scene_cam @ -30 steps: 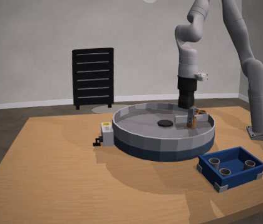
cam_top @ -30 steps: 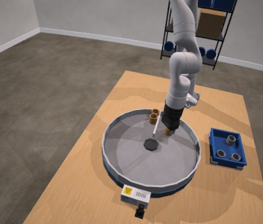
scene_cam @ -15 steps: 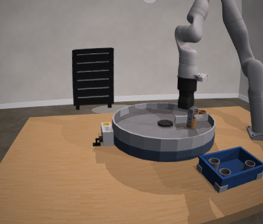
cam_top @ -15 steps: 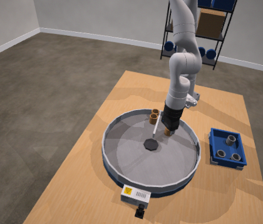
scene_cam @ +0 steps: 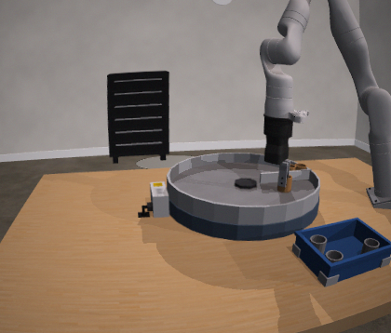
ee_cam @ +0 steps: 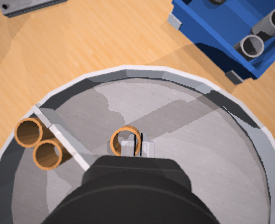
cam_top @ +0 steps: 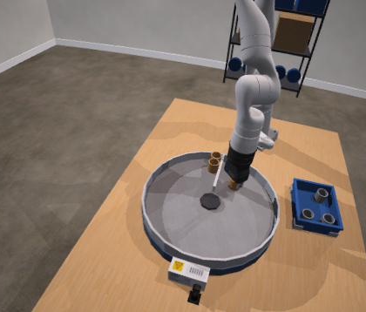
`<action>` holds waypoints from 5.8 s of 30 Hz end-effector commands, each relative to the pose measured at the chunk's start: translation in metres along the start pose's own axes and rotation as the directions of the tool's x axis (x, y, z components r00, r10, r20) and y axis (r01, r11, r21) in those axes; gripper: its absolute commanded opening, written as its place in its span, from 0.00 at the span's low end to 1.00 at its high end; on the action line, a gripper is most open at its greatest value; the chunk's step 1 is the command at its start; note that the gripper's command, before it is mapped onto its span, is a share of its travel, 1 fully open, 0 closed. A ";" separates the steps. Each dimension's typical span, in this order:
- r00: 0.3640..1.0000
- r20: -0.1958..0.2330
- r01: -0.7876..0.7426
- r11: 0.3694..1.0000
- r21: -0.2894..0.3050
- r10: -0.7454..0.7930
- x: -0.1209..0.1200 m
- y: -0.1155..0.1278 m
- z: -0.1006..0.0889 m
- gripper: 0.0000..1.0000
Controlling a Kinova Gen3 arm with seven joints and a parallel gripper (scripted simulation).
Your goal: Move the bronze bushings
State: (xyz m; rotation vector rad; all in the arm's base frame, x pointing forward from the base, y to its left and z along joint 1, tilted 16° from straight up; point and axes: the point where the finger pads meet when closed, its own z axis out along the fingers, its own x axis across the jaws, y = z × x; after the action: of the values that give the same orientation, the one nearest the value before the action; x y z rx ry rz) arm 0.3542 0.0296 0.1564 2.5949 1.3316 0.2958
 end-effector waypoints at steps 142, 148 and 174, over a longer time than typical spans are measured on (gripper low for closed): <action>1.000 -0.001 0.000 1.000 0.000 0.000 0.000 0.000 -0.088 1.00; 1.000 -0.001 0.000 1.000 0.000 0.000 0.000 0.001 -0.119 1.00; 1.000 -0.001 0.000 1.000 0.000 0.000 0.000 0.001 -0.135 1.00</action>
State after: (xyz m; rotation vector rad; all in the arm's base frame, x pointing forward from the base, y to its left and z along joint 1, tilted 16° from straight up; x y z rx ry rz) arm 0.3179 0.0417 0.2851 2.5954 1.3323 0.2947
